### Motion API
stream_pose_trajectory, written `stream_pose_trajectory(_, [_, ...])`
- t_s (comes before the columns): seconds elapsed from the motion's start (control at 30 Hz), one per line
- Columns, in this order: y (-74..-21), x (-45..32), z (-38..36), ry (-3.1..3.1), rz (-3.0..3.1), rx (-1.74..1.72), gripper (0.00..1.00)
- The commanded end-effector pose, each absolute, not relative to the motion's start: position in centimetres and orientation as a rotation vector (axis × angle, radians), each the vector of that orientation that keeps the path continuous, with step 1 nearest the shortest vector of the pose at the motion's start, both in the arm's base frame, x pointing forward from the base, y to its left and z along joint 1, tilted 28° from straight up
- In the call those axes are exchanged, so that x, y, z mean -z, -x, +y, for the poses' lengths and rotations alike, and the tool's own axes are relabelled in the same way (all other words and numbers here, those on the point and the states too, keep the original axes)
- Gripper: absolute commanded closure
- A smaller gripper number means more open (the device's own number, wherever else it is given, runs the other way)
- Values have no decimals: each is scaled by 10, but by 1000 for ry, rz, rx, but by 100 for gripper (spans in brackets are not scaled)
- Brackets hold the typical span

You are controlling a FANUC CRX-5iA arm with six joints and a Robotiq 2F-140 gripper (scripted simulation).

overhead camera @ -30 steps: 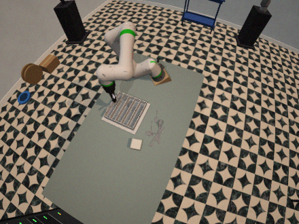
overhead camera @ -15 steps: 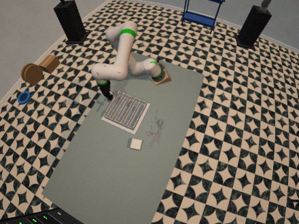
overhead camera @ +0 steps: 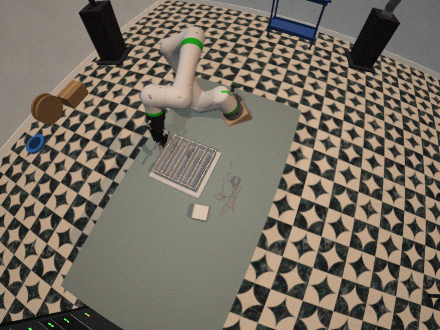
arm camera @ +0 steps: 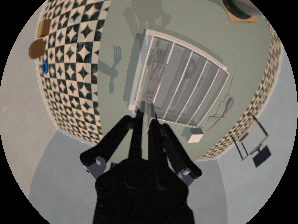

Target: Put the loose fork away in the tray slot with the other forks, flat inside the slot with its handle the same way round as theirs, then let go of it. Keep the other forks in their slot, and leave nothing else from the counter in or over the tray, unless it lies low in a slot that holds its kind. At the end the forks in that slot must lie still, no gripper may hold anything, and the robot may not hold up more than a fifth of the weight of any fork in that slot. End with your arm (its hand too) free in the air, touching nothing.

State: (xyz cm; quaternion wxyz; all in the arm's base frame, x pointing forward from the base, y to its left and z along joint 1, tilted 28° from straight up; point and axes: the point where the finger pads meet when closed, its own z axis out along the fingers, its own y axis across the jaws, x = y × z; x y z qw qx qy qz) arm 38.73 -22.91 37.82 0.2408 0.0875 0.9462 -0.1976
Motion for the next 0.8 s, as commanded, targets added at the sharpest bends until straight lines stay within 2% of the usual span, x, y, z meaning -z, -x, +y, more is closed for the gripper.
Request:
stream_pose_trajectory(0.0, [-387, -378, -229, -239, 2587, 541, 97])
stream_pose_trajectory(0.77, [-389, -372, -232, -239, 2587, 541, 97])
